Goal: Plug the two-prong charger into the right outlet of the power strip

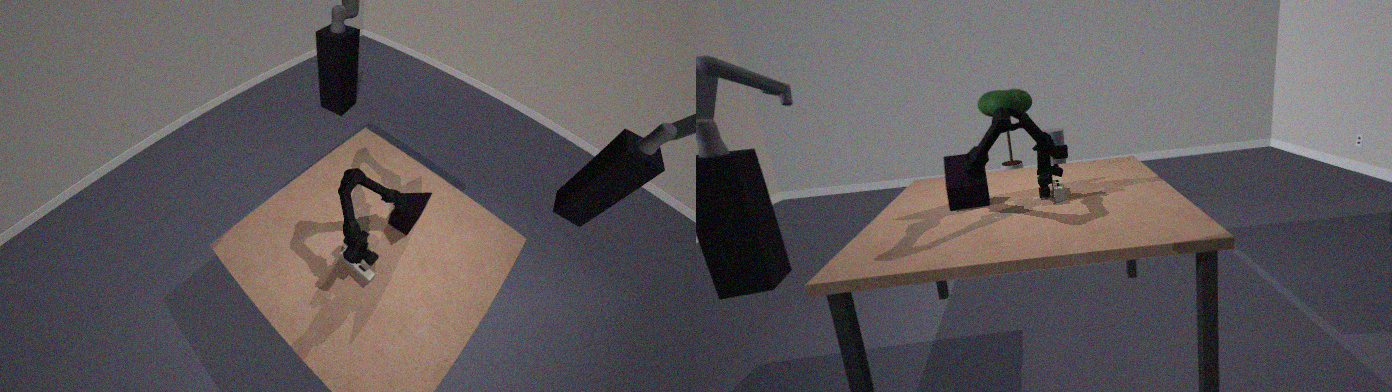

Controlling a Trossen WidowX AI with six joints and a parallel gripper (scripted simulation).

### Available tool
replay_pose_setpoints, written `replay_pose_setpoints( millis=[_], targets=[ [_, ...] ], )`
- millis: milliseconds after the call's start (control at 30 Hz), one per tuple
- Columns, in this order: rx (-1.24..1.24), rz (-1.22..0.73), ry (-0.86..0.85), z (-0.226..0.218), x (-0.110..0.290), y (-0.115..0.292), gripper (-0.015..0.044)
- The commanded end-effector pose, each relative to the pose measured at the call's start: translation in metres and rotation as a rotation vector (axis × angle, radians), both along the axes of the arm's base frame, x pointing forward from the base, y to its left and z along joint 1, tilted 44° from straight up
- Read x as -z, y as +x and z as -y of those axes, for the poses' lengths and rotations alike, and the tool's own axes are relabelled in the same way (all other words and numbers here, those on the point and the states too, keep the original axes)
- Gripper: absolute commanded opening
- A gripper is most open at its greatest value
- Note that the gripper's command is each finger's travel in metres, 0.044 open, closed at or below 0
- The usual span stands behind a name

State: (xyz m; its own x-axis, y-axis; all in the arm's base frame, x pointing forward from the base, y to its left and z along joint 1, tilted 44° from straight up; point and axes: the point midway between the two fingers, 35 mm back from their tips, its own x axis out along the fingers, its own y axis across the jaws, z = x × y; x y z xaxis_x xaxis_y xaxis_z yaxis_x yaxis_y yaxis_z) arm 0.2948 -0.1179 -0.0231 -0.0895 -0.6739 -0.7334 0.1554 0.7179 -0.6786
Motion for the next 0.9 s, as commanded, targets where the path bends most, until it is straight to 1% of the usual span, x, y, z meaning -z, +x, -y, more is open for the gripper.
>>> replay_pose_setpoints(
  millis=[0,867],
  targets=[
    [-0.004,0.003,-0.005,0.0008,-0.0021,0.0027,0.0],
    [-0.004,0.003,-0.005,0.0008,-0.0026,0.0066,0.0]
  ],
)
